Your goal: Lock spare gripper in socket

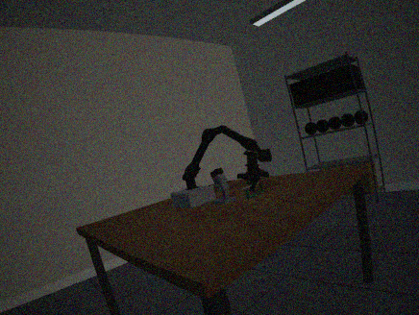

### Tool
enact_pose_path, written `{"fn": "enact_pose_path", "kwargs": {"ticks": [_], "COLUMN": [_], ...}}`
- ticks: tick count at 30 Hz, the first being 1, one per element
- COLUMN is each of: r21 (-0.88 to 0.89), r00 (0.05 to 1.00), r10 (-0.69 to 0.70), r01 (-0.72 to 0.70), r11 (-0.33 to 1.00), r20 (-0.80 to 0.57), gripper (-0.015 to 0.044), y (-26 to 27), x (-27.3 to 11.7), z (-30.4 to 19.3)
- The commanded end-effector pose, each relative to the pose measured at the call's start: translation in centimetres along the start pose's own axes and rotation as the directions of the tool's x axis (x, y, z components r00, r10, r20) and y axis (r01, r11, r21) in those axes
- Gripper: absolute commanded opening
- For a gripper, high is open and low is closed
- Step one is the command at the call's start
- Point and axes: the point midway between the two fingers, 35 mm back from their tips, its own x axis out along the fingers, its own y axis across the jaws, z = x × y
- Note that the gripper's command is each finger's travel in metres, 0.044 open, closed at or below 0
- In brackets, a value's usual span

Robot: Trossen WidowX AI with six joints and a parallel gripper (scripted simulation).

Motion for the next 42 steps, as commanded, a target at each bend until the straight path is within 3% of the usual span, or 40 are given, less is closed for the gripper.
{"fn": "enact_pose_path", "kwargs": {"ticks": [1, 9, 26, 42], "r21": [0.003, 0.003, 0.015, 0.032], "r00": [1.0, 1.0, 1.0, 1.0], "r10": [-0.018, -0.018, -0.014, -0.006], "r01": [0.018, 0.018, 0.014, 0.006], "r11": [1.0, 1.0, 1.0, 0.999], "r20": [0.01, 0.01, 0.007, 0.009], "gripper": [0.0, 0.0, 0.0, 0.0], "y": [-0.3, -0.1, 0.0, 4.4], "x": [-2.4, -5.6, -5.1, -6.3], "z": [-0.5, -1.4, -1.3, -1.4]}}
